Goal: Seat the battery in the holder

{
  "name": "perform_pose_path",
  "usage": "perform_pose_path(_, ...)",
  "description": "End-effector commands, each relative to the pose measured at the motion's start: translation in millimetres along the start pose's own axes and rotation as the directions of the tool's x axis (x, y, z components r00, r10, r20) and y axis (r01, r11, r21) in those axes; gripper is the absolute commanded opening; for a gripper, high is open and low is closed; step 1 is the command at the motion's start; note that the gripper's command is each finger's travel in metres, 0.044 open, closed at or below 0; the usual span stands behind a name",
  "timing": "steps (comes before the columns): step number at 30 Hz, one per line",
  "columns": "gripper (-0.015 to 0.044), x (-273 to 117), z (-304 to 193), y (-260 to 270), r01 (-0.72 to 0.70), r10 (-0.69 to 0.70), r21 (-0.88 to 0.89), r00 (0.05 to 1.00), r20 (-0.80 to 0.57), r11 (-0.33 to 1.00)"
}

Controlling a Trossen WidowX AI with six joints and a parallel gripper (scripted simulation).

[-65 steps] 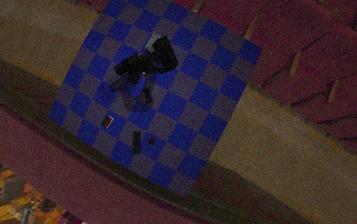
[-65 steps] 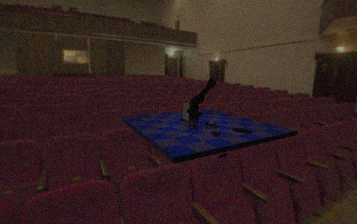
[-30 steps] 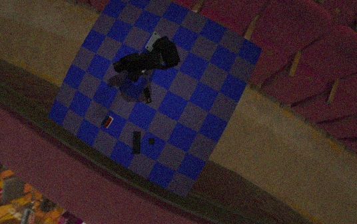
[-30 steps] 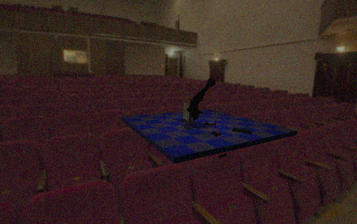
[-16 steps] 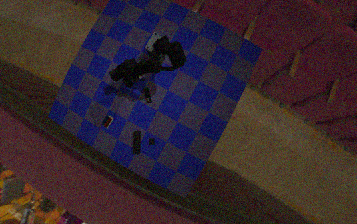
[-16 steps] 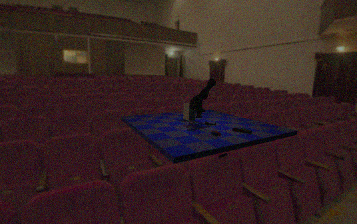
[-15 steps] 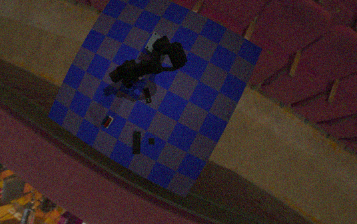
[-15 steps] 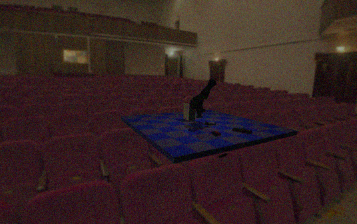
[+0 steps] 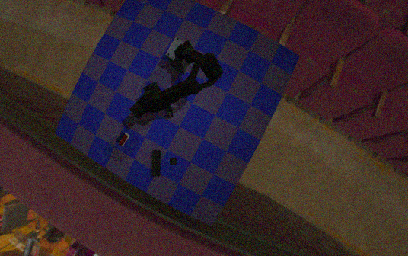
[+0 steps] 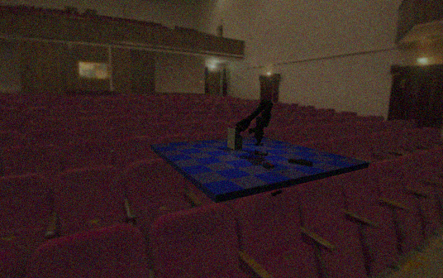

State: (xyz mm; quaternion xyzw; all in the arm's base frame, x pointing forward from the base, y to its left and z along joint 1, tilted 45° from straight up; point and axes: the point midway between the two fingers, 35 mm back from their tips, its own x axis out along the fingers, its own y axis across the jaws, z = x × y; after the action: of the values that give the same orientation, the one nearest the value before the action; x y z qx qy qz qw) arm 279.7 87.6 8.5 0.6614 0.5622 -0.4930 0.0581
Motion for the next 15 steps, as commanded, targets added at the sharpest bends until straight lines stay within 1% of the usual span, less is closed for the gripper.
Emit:
perform_pose_path(1, 0.0075, -4, -22, -4, 0.001, -0.001, 0.08, 1.0, -0.011, 0.997)
perform_pose_path(8, 0.0075, -1, -22, -4, 0.003, -0.003, 0.091, 1.0, 0.004, 0.996)
perform_pose_path(15, 0.0075, 25, -17, -5, 0.007, -0.022, 0.086, 0.986, 0.165, 0.996)
